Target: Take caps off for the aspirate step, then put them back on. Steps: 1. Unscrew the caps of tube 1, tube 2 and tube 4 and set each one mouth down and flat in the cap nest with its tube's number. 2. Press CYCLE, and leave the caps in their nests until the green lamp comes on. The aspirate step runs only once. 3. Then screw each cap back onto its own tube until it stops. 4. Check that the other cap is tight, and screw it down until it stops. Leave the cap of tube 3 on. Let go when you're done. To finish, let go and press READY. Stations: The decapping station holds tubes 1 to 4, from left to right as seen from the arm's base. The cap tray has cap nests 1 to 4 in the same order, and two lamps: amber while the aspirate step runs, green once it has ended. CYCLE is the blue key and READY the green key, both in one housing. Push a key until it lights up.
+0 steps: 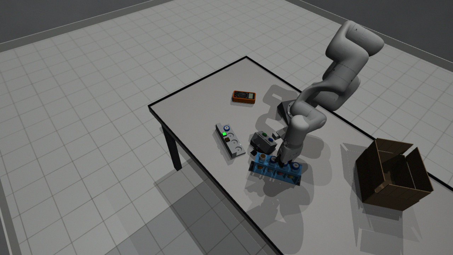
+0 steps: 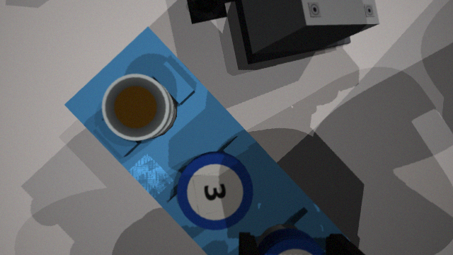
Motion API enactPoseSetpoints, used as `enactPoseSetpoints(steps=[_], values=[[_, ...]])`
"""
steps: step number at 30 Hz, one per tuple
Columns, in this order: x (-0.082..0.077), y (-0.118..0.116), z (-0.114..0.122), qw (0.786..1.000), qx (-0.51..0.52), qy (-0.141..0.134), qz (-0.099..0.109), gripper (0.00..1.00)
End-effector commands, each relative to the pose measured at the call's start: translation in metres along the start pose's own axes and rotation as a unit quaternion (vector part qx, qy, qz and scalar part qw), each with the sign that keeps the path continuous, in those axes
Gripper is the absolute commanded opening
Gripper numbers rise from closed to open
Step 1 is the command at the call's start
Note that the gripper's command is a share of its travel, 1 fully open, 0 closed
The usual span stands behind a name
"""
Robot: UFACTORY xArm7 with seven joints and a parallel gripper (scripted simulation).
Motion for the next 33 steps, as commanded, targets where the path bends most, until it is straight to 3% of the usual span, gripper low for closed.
enactPoseSetpoints(steps=[1, 11, 17, 26, 28, 30, 33], values=[[-0.0017, -0.0012, 0.0010, 1.000, 0.006, 0.001, -0.003, 0.46], [-0.0017, -0.0012, 0.0010, 1.000, 0.006, 0.001, -0.003, 0.46], [-0.0023, -0.0012, 0.0010, 0.982, -0.188, 0.002, -0.003, 0.46], [-0.0023, -0.0011, 0.0010, 0.913, -0.407, 0.003, -0.002, 0.46], [-0.0023, -0.0011, 0.0010, 0.913, -0.407, 0.003, -0.002, 0.46], [-0.0023, -0.0012, 0.0010, 0.872, -0.490, 0.003, -0.002, 0.46], [-0.0023, -0.0012, 0.0010, 0.841, -0.541, 0.003, -0.002, 0.46]])
Point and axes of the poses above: the point where the finger pads meet when closed, its own x axis out along the fingers, its own y axis across the jaws, z = x × y, the point moved 4 cm from there along -x, back along the fingers, and after that the axes turned 3 degrees about x, right-handed, at the moved point
